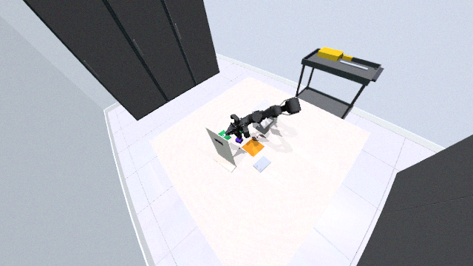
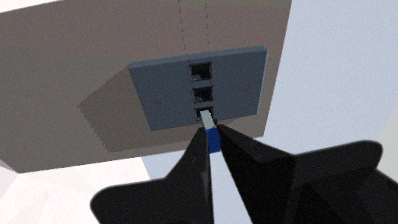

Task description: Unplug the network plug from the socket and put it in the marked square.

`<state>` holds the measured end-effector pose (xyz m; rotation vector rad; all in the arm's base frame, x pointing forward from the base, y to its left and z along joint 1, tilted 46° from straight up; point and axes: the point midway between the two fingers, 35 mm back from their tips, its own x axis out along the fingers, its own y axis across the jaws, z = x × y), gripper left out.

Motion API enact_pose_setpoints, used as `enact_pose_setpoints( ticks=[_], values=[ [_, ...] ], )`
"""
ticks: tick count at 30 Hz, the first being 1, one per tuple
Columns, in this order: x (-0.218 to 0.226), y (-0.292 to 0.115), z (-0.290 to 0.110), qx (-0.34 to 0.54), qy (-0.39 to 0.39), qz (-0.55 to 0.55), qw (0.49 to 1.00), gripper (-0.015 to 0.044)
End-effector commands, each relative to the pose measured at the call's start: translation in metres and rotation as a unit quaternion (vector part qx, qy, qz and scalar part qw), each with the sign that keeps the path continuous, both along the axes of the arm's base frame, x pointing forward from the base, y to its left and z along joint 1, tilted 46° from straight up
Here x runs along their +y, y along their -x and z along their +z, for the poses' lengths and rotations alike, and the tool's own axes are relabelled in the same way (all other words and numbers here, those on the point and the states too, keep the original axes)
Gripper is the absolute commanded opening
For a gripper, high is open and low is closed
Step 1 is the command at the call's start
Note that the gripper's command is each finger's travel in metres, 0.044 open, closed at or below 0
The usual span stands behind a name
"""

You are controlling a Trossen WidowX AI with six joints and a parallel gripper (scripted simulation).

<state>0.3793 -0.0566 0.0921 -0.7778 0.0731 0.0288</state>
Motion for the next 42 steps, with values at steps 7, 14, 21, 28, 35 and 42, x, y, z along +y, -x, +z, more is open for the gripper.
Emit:
enact_pose_setpoints(
  ticks=[7, 14, 21, 28, 35, 42],
  values=[
    [-0.001, 0.008, -0.002, 0.001, 0.0, 0.002, 1.0, 0.0],
    [-0.002, 0.013, -0.003, 0.002, 0.0, 0.002, 1.0, 0.0],
    [-0.003, 0.017, -0.004, 0.002, 0.0, 0.002, 1.0, 0.0],
    [-0.004, 0.022, -0.005, 0.002, 0.0, 0.002, 1.0, 0.0],
    [-0.005, 0.026, -0.006, 0.002, 0.001, 0.002, 1.0, 0.0],
    [-0.013, 0.025, 0.001, 0.001, -0.001, 0.0, 1.0, 0.0]
  ],
)
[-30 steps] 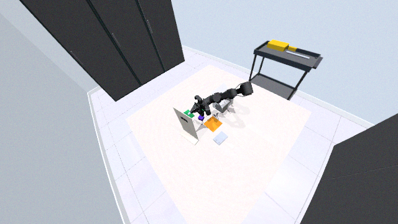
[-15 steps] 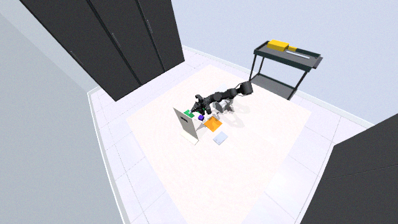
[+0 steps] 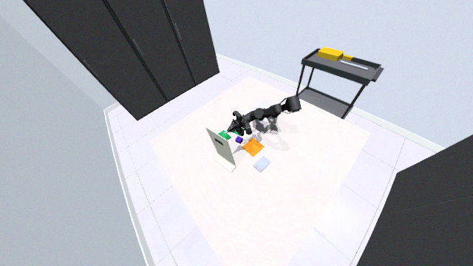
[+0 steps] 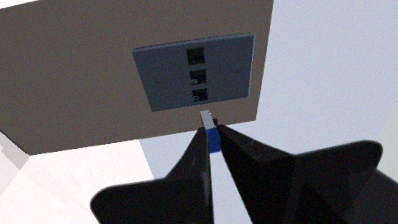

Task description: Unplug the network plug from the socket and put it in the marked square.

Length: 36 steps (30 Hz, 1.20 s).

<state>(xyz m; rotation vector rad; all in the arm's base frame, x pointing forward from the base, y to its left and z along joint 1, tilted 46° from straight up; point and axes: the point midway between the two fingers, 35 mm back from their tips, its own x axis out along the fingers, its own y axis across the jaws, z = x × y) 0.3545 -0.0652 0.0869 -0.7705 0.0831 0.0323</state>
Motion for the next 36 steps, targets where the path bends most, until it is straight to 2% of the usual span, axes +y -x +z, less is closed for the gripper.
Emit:
enact_pose_setpoints(
  ticks=[1, 24, 36],
  values=[
    [-0.006, 0.0, 0.007, -0.004, 0.002, 0.001, 1.0, 0.0],
    [-0.041, 0.017, 0.042, -0.002, 0.005, 0.002, 1.0, 0.0],
    [-0.009, 0.019, 0.003, 0.075, 0.067, 0.102, 0.99, 0.0]
  ],
)
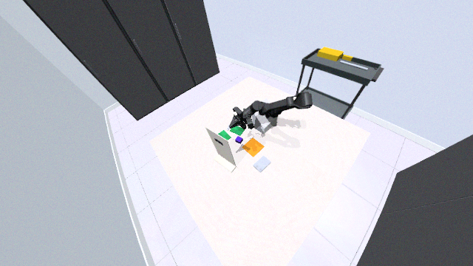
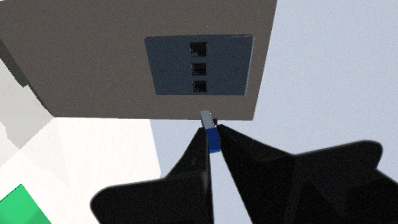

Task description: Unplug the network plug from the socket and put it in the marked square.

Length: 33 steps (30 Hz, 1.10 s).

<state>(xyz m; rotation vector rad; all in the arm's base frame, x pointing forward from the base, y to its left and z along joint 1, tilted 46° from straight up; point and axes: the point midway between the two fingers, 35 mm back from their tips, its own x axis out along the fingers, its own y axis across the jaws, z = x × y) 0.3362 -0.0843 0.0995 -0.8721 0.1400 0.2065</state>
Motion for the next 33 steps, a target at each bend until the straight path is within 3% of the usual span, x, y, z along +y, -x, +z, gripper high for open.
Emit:
enact_pose_setpoints(
  ticks=[1, 17, 33],
  values=[
    [0.013, 0.001, -0.013, 0.025, 0.023, 0.043, 0.998, 0.0],
    [0.065, 0.023, -0.056, 0.085, 0.082, 0.218, 0.969, 0.0],
    [0.114, 0.06, -0.075, 0.081, 0.095, 0.383, 0.915, 0.0]
  ],
)
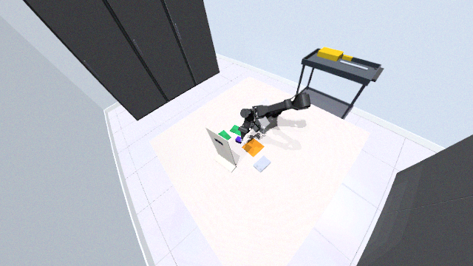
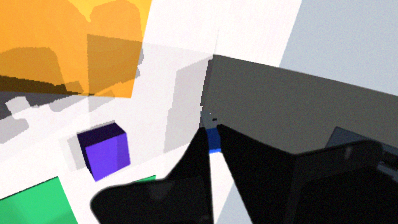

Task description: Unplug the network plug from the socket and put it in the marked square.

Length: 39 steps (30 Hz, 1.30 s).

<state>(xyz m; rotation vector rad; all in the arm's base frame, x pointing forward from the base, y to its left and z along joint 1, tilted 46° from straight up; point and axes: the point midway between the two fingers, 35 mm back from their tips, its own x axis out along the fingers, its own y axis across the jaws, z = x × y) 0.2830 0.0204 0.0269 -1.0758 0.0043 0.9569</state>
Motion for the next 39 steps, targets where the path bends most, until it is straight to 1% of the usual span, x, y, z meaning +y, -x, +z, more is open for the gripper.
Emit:
enact_pose_setpoints(
  ticks=[1, 17, 39],
  values=[
    [0.012, 0.009, -0.003, -0.001, -0.007, 0.044, 0.999, 0.0],
    [0.05, 0.047, 0.004, -0.036, -0.055, 0.177, 0.982, 0.0],
    [0.057, 0.046, -0.006, -0.035, -0.054, 0.182, 0.981, 0.0]
  ],
)
